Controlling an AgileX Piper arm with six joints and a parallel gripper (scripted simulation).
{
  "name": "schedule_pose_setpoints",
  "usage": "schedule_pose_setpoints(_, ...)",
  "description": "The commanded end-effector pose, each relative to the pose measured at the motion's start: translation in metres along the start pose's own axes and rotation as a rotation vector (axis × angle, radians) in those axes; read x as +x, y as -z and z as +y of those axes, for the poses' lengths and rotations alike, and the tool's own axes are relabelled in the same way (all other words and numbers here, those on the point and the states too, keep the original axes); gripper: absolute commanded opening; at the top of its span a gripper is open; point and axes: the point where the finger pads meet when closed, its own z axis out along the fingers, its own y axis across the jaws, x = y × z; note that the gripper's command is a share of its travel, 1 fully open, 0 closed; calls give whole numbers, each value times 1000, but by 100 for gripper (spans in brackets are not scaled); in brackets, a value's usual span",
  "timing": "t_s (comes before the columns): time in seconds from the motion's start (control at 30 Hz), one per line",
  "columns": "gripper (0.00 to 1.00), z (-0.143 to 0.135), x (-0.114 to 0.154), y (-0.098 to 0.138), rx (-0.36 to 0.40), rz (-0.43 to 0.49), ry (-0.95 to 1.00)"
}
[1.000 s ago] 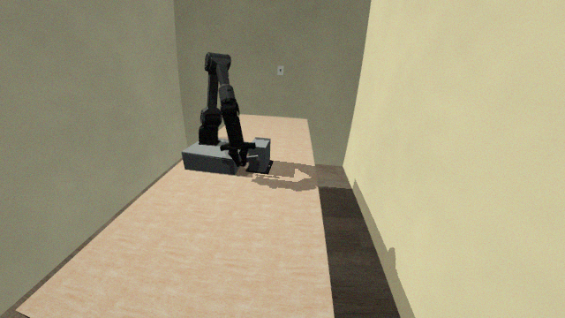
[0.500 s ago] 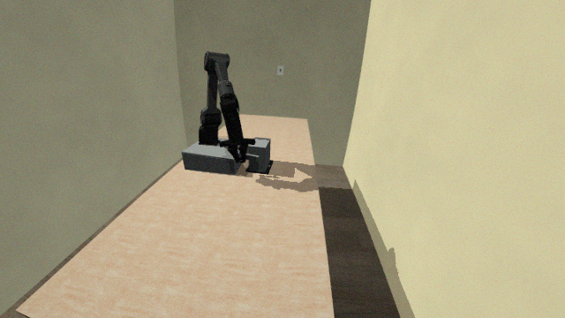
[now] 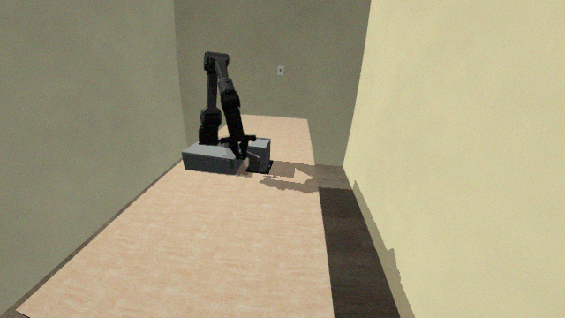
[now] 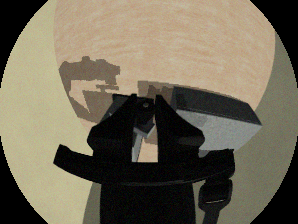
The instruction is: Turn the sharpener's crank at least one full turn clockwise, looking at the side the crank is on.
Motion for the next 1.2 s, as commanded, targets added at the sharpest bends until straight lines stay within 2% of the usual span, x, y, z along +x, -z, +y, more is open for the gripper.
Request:
schedule_pose_setpoints(0.0, 20, 3, -1, 4, -3, -4, 3)
schedule_pose_setpoints(1.17, 20, 26, 0, 21, -1, -1, 2)
